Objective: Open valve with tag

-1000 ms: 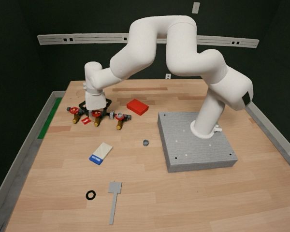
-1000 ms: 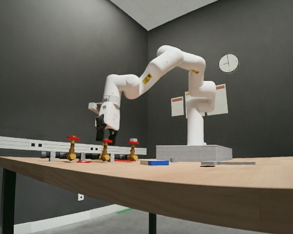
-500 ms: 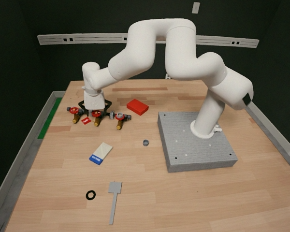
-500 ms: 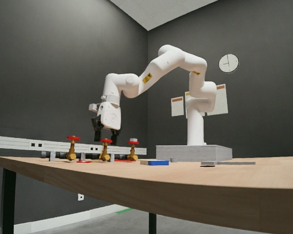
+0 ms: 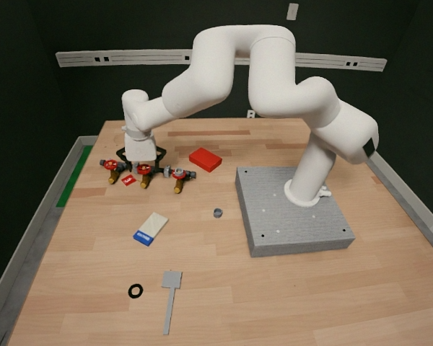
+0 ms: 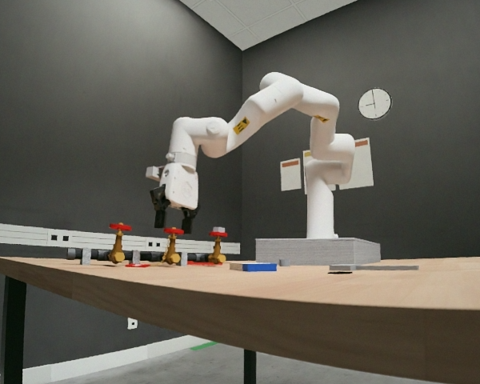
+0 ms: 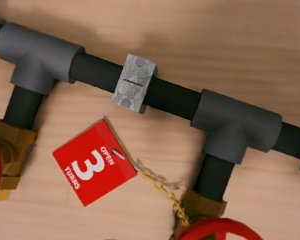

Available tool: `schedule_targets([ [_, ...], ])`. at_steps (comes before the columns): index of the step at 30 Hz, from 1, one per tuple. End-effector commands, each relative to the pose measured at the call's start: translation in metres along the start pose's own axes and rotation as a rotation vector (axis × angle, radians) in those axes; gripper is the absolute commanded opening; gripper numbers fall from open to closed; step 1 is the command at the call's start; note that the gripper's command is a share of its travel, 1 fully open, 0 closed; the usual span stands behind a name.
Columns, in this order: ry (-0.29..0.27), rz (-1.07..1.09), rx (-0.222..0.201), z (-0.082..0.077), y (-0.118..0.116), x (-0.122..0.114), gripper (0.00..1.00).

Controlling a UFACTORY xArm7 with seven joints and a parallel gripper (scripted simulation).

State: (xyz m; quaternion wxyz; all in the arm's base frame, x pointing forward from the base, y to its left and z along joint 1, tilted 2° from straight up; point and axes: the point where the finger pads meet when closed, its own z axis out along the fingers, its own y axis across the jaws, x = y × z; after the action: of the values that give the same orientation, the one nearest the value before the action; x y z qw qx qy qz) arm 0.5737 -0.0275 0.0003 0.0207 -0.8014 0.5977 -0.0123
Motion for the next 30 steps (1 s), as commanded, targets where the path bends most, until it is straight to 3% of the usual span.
schedule_targets([
  [1, 0.002, 0.0, 0.005, -0.011, -0.002, 0.001, 1.0],
  [19, 0.001, 0.0, 0.005, -0.047, -0.002, 0.002, 1.0],
  [30, 0.001, 0.001, 0.005, -0.052, -0.001, 0.002, 1.0],
])
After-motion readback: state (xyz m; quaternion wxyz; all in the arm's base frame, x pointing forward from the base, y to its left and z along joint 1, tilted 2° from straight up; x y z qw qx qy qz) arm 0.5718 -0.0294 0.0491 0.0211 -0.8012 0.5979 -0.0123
